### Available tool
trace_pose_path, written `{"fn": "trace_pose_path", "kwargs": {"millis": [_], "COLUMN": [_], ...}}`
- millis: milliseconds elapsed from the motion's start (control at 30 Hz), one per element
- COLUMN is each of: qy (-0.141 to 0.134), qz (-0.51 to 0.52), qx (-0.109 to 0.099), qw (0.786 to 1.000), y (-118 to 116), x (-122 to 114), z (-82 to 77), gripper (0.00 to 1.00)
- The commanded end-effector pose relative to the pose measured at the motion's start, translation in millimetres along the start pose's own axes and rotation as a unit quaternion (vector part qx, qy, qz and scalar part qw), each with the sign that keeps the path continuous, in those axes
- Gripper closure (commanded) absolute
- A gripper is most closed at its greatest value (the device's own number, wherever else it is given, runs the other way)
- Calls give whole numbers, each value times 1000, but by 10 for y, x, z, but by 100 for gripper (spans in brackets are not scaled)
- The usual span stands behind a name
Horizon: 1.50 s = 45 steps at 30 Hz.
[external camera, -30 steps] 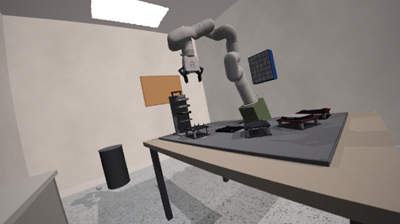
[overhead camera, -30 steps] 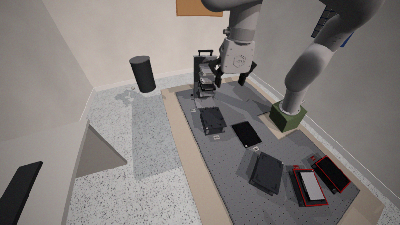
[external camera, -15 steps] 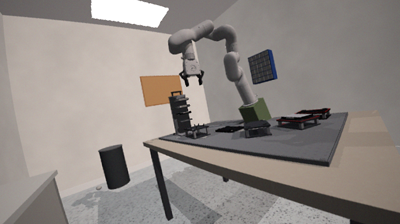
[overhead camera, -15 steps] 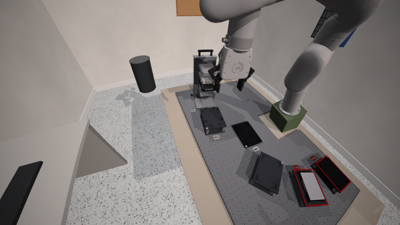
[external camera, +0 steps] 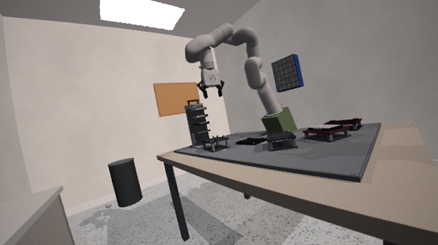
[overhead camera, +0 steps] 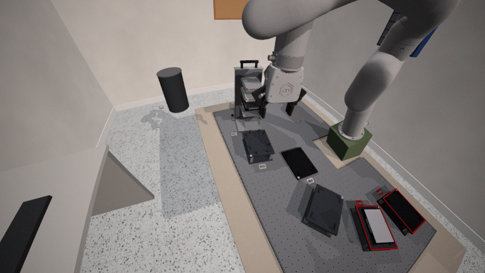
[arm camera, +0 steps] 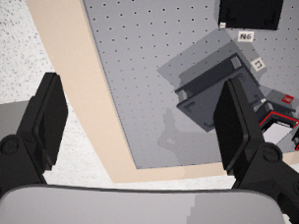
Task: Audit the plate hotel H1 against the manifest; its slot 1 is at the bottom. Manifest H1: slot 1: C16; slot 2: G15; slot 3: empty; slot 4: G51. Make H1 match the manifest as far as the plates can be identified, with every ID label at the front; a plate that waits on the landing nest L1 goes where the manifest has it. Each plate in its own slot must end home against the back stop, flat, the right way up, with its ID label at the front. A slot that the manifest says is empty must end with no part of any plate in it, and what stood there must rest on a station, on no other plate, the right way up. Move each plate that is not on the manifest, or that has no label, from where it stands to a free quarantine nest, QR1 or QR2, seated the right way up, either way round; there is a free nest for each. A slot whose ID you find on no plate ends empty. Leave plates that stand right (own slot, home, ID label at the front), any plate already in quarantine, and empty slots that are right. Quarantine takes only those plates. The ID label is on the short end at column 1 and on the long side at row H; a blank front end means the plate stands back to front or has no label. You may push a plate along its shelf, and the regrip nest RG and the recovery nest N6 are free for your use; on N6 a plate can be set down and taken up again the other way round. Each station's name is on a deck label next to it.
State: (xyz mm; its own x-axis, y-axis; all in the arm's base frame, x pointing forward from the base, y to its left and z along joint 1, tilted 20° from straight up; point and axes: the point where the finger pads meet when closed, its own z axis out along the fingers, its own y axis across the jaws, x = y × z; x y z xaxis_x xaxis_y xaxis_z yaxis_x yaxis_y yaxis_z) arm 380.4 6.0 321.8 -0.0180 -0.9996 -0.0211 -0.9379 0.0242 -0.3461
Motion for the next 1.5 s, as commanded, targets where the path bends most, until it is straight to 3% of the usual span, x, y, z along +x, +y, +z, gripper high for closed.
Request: {"fn": "trace_pose_path", "kwargs": {"millis": [0, 1233, 1467], "qy": [0, 0, 0], "qz": [0, 0, 0], "qx": [1, 1, 1], "qw": [1000, 1000, 1000], "y": [-8, -9, -9], "x": [2, 2, 2], "z": [83, 630, 630], "gripper": [0, 0, 0]}}
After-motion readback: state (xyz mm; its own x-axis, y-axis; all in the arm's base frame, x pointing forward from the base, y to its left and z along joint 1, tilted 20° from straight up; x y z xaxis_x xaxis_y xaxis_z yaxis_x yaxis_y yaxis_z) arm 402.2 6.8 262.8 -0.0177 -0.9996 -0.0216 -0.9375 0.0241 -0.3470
